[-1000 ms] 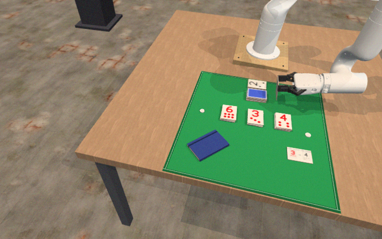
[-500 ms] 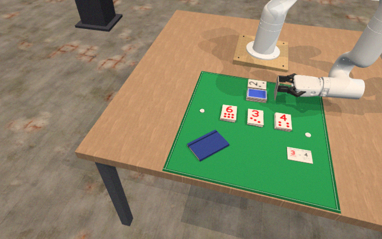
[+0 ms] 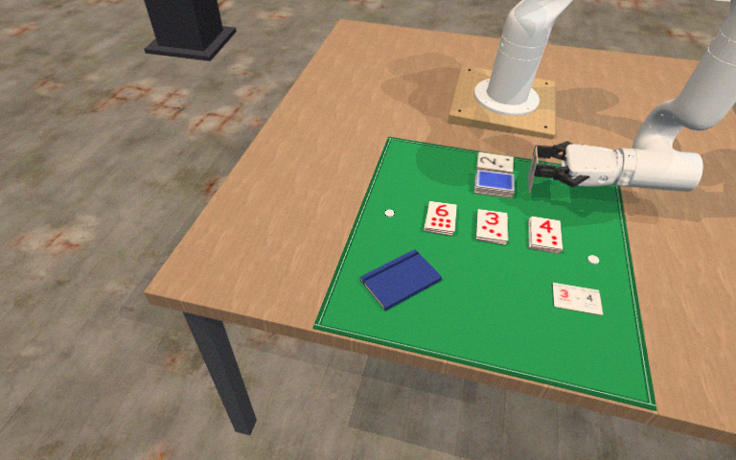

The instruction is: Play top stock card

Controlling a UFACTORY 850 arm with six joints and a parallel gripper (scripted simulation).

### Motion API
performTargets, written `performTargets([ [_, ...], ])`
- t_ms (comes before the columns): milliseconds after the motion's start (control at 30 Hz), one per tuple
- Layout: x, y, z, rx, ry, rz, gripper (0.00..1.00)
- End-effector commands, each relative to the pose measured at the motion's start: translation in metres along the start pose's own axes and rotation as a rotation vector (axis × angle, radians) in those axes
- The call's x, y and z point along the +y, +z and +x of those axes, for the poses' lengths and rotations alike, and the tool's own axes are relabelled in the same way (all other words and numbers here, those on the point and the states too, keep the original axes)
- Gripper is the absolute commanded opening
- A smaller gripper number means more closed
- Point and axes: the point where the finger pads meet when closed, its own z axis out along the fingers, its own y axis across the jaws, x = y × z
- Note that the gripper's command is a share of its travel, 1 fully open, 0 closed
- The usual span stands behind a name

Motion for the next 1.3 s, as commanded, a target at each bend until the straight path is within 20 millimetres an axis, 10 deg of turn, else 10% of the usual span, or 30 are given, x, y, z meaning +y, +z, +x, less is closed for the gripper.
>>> performTargets([
  [0, -0.0005, -0.0004, 0.0005, 0.0, 0.001, 0.0, 0.64],
  [1267, -0.0003, 0.0025, -0.006, 0.0, 0.001, 0.0, 0.72],
])
